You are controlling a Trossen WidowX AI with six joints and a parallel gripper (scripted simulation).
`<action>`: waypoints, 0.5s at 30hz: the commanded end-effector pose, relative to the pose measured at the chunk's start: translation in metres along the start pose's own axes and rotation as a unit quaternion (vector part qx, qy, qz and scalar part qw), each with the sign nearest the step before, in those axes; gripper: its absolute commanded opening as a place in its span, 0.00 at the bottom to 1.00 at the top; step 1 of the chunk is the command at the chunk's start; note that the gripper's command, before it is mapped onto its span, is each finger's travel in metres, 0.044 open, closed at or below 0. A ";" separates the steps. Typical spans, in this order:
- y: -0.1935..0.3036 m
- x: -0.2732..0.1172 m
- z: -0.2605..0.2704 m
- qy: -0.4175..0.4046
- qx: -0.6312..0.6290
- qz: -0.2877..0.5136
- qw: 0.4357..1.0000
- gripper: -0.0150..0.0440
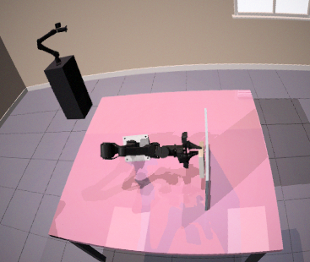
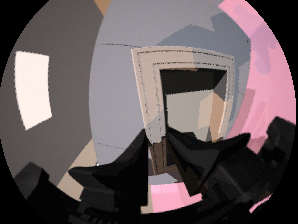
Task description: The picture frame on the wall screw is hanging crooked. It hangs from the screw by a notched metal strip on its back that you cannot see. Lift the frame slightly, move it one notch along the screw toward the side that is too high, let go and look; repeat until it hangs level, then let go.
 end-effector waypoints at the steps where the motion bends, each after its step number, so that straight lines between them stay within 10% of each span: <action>1: -0.001 0.000 0.000 -0.001 0.002 -0.001 1.000 0.26; 15: 0.000 0.000 0.002 -0.001 0.002 -0.001 1.000 0.25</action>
Point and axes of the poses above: the point midway between the two fingers, 35 mm back from their tips, its own x axis out along the fingers, its own z axis across the jaws, y = z × x, the point moved 10 cm from there along -x, back along the fingers, and after that the axes turned 8 degrees about x, right-handed, at the moved point
